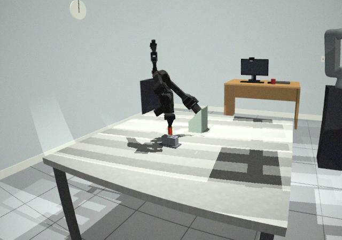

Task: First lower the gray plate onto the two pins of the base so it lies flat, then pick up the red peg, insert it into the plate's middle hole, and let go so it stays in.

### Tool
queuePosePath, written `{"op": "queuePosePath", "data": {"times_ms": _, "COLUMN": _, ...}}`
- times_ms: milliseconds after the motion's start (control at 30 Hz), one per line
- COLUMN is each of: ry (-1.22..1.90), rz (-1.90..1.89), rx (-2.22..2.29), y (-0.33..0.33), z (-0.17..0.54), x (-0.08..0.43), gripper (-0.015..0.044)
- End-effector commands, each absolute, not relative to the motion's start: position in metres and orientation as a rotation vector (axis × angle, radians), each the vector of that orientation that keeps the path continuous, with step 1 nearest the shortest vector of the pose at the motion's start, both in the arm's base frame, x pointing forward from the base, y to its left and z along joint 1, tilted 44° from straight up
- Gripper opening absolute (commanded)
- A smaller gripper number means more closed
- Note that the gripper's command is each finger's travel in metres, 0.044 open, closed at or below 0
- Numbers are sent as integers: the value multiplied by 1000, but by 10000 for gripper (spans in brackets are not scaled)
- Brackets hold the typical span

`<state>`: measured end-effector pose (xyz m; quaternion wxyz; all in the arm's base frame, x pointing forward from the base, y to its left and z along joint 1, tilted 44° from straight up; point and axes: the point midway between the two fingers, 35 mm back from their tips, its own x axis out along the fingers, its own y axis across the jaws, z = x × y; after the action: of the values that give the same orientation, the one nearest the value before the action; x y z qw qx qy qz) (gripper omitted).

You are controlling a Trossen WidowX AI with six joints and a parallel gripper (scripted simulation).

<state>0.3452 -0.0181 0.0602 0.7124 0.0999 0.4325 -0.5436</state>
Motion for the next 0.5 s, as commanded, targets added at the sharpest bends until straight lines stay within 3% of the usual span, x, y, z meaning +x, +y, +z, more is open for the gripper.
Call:
{"op": "queuePosePath", "data": {"times_ms": 0, "ry": 955, "rz": -1206, "rx": 219, "y": -19, "z": 61, "x": 345, "gripper": 0}}
{"op": "queuePosePath", "data": {"times_ms": 467, "ry": 959, "rz": -1205, "rx": 222, "y": -20, "z": 62, "x": 347, "gripper": 0}}
